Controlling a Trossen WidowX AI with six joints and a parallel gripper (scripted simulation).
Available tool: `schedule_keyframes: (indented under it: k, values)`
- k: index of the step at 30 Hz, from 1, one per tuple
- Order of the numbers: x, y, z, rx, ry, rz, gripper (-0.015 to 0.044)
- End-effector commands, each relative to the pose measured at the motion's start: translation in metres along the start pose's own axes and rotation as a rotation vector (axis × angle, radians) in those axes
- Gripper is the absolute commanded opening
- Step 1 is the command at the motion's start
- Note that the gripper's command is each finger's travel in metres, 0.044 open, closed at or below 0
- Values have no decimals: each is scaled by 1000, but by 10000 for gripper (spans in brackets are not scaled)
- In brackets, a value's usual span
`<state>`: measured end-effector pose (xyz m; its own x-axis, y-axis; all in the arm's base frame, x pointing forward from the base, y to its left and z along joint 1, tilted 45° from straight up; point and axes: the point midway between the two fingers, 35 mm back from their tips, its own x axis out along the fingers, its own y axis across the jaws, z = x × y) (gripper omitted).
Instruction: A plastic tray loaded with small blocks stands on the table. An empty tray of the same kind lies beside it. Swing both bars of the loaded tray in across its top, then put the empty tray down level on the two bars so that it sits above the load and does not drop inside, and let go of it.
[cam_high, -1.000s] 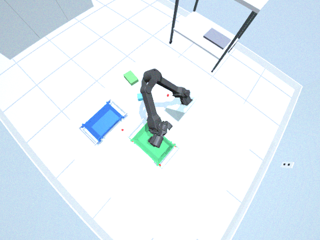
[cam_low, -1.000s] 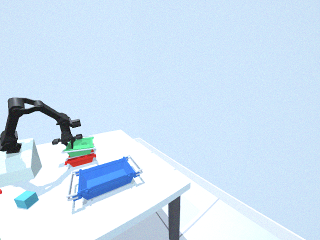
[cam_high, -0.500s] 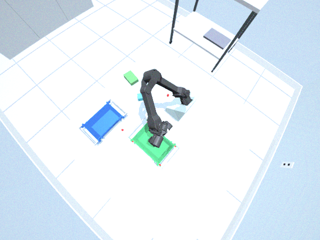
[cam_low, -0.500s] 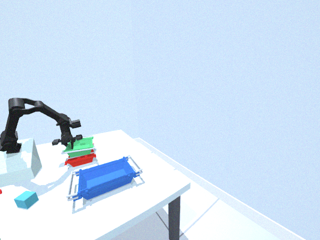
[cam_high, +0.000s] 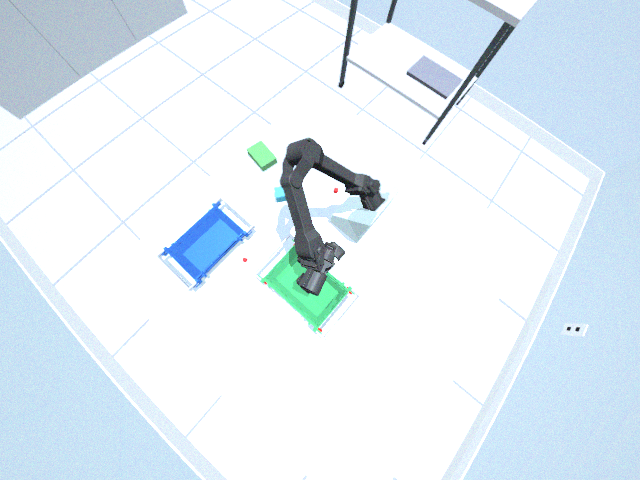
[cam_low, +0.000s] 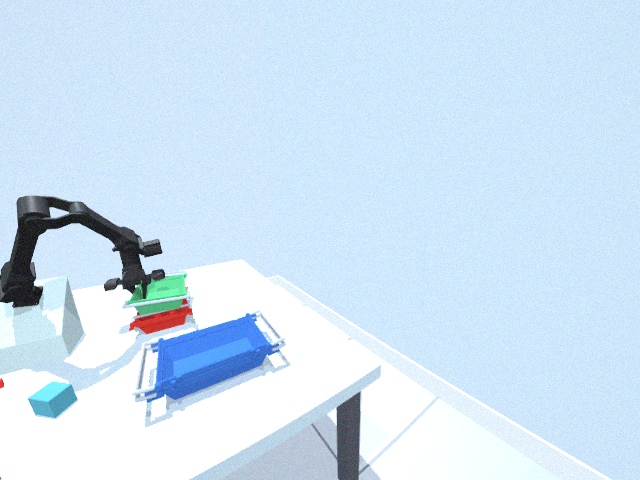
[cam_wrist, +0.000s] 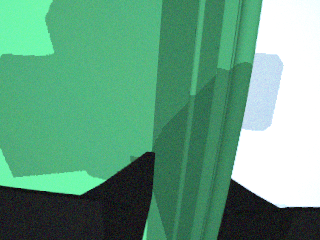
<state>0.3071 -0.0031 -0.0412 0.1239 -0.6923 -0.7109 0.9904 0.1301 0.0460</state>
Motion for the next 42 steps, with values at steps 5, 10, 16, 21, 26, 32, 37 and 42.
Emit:
schedule_keyframes:
  k: [5, 10, 16, 21, 26, 32, 37, 42]
  values:
    - [7, -6, 1, -11, -2, -30, 0]
    - [7, -6, 1, -11, -2, -30, 0]
    - [7, -6, 1, -11, -2, -30, 0]
    - [7, -6, 1, -11, -2, -30, 0]
    - [7, -6, 1, -11, -2, -30, 0]
    - [7, -6, 1, -11, -2, -30, 0]
    - [7, -6, 1, -11, -2, -30, 15]
    - [7, -6, 1, -11, -2, -30, 88]
